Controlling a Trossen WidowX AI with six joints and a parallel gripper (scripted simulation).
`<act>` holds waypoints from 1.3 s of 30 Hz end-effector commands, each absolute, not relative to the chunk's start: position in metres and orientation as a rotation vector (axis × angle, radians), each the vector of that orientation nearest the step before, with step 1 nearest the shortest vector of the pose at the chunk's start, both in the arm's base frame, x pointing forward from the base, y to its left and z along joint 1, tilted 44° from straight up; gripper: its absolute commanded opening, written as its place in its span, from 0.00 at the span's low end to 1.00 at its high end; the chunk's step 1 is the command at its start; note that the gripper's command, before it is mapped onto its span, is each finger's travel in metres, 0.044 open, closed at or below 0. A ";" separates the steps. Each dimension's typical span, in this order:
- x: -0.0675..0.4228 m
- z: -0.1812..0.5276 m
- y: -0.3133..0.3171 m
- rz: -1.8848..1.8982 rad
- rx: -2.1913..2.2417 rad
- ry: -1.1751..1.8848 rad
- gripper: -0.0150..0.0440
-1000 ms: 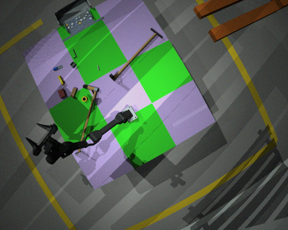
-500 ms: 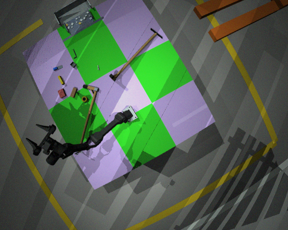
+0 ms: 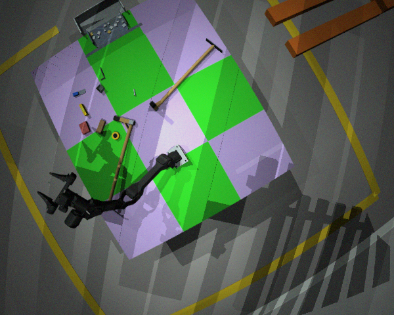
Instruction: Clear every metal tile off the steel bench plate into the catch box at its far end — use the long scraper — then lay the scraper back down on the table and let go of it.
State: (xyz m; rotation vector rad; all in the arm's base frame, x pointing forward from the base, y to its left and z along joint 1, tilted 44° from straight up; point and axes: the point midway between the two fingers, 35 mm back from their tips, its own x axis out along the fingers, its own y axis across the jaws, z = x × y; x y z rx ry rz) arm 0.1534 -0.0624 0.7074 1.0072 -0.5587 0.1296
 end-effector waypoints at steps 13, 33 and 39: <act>0.146 0.699 -0.023 0.212 0.972 -0.494 1.00; 0.126 0.686 0.017 0.319 0.924 -0.409 1.00; 0.118 0.681 0.027 0.352 0.907 -0.384 1.00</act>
